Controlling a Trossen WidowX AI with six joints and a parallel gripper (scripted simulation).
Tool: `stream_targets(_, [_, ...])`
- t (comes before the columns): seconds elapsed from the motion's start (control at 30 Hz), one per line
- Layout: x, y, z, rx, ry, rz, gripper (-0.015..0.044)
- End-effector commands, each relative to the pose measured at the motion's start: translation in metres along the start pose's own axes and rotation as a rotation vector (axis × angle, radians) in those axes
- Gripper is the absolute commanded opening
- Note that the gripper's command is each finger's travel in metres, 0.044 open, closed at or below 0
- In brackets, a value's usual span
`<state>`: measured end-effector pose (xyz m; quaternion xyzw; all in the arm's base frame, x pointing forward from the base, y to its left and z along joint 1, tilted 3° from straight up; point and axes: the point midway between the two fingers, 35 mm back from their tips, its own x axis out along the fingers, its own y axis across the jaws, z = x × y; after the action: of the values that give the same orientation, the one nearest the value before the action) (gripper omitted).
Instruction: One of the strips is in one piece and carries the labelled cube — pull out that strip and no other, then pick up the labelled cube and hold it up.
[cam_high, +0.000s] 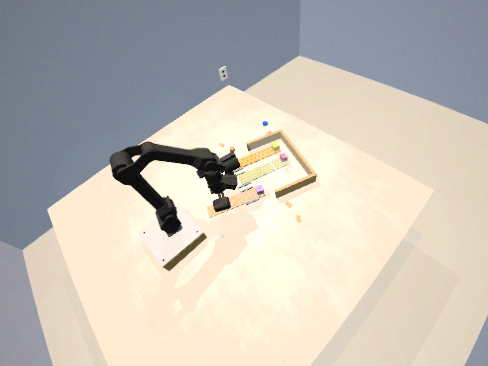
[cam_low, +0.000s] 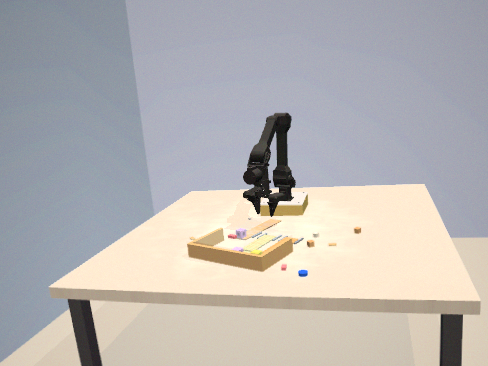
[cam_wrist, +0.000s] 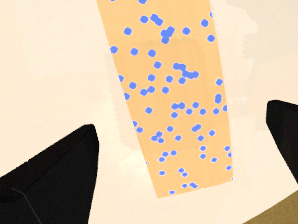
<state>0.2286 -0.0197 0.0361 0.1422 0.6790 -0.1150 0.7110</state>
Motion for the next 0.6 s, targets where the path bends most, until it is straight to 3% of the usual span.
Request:
stream_targets(0.0, [-0.002, 0.001, 0.015, 0.0, -0.005, 0.0, 0.044])
stream_targets(0.57, [-0.01, 0.007, 0.079, -0.001, -0.01, 0.001, 0.044])
